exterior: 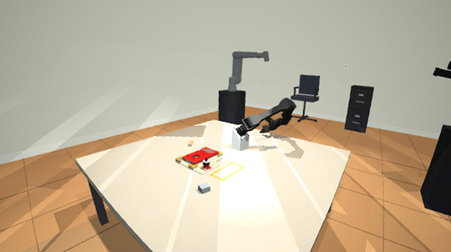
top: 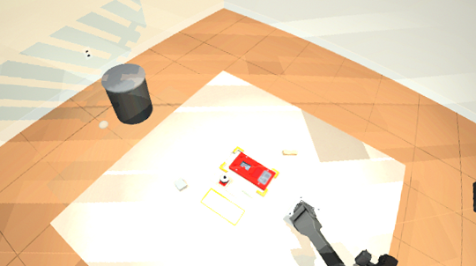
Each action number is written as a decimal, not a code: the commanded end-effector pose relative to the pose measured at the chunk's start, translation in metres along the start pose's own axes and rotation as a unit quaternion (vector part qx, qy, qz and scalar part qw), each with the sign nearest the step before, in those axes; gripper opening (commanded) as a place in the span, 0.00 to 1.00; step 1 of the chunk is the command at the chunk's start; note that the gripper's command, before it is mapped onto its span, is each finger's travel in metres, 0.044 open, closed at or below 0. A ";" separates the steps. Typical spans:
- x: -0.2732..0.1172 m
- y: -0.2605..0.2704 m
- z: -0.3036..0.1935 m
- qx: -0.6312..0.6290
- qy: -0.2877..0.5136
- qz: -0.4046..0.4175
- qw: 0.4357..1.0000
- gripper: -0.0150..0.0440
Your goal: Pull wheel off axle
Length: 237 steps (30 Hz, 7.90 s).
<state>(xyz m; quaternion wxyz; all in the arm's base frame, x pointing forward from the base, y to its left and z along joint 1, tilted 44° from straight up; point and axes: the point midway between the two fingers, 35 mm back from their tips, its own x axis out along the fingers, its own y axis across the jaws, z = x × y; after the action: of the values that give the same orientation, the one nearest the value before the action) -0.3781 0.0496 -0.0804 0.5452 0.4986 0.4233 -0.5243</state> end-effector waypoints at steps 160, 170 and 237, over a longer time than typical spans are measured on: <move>-0.053 0.752 -0.003 0.020 -0.435 0.016 -0.900 0.76; -0.028 0.748 -0.038 0.027 -0.435 0.020 -0.900 0.72; -0.038 0.749 -0.025 0.024 -0.435 0.018 -0.900 0.25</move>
<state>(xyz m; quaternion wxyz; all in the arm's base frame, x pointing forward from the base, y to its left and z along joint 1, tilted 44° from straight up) 0.3636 0.0467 0.0260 0.3073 0.6553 0.6407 -0.2561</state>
